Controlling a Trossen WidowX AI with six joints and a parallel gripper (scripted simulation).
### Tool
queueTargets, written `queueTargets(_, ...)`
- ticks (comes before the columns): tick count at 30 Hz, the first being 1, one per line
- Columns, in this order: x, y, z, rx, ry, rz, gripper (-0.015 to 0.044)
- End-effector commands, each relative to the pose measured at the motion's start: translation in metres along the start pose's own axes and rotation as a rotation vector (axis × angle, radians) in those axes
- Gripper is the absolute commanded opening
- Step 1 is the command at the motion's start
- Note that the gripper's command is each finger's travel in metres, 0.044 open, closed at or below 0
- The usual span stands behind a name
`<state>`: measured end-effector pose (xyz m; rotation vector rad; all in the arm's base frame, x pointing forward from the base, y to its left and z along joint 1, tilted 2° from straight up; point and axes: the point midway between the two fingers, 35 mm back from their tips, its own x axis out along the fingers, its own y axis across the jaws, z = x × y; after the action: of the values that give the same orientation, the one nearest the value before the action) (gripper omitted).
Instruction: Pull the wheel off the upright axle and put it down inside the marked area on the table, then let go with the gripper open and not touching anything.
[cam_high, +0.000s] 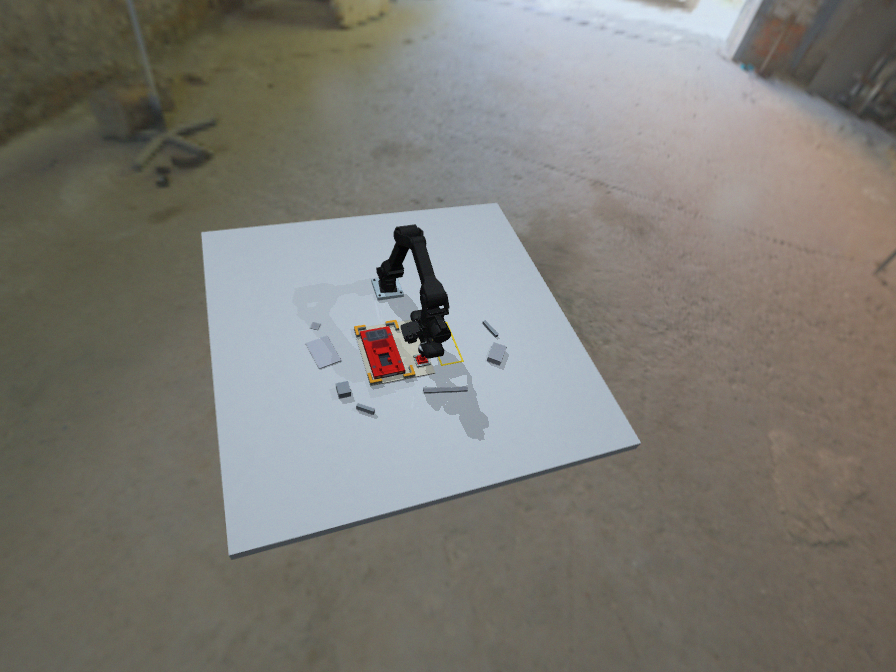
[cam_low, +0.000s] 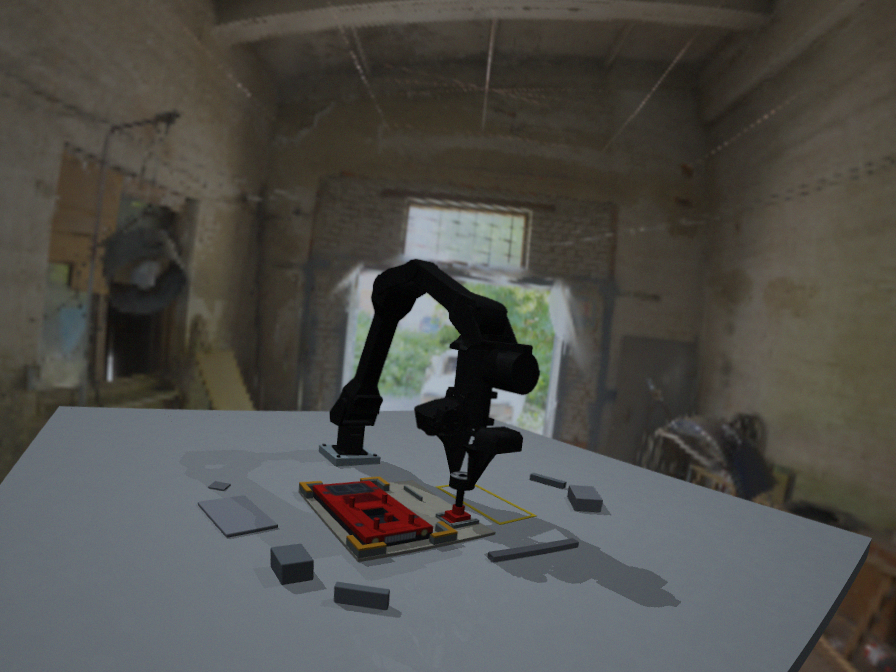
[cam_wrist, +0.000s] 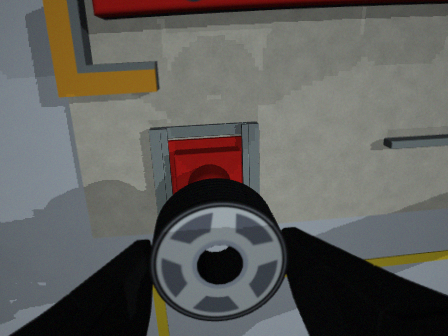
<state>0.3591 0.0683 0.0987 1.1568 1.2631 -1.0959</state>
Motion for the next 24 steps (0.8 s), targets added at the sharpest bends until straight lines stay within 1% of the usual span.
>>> queueTargets(1,-0.001,0.000,0.000,0.000,0.002,0.000,0.0000)
queueTargets(5,-0.008,0.000,0.000,0.000,0.002,0.000,0.0000)
queueTargets(13,-0.036,0.000,0.000,0.000,0.002,0.000,0.0000)
queueTargets(14,-0.029,0.000,-0.001,0.002,0.000,-0.001,0.0000)
queueTargets(24,-0.034,-0.022,-0.048,0.001,0.005,-0.002,0.0000)
